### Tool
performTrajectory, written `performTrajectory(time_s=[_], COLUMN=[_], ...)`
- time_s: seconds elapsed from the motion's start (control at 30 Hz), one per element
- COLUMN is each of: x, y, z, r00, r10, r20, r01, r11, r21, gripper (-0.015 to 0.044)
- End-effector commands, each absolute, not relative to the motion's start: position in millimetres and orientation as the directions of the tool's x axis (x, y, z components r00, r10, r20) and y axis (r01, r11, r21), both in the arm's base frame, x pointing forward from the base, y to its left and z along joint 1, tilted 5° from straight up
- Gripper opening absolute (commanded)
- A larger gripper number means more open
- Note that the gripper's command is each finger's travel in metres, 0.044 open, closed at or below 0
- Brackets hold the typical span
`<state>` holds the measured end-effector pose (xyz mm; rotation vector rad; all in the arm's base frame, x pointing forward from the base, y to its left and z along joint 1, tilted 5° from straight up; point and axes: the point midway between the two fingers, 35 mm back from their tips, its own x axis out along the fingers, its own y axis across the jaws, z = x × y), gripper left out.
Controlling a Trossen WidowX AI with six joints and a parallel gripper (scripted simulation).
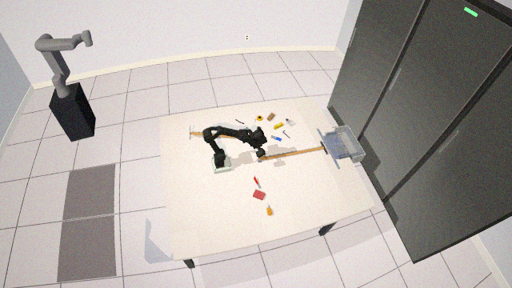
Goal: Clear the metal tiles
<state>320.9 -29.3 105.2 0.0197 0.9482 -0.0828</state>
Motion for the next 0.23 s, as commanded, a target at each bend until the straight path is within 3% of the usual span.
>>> performTrajectory(time_s=[0.0, 0.2], x=[319, 315], y=[-29, -28], z=[116, 134], r00=[0.58, 0.58], r10=[-0.064, -0.064], r20=[-0.812, -0.812], r01=[0.083, 0.083], r11=[0.996, 0.996], r21=[-0.019, -0.019], gripper=[0.044, 0.044])
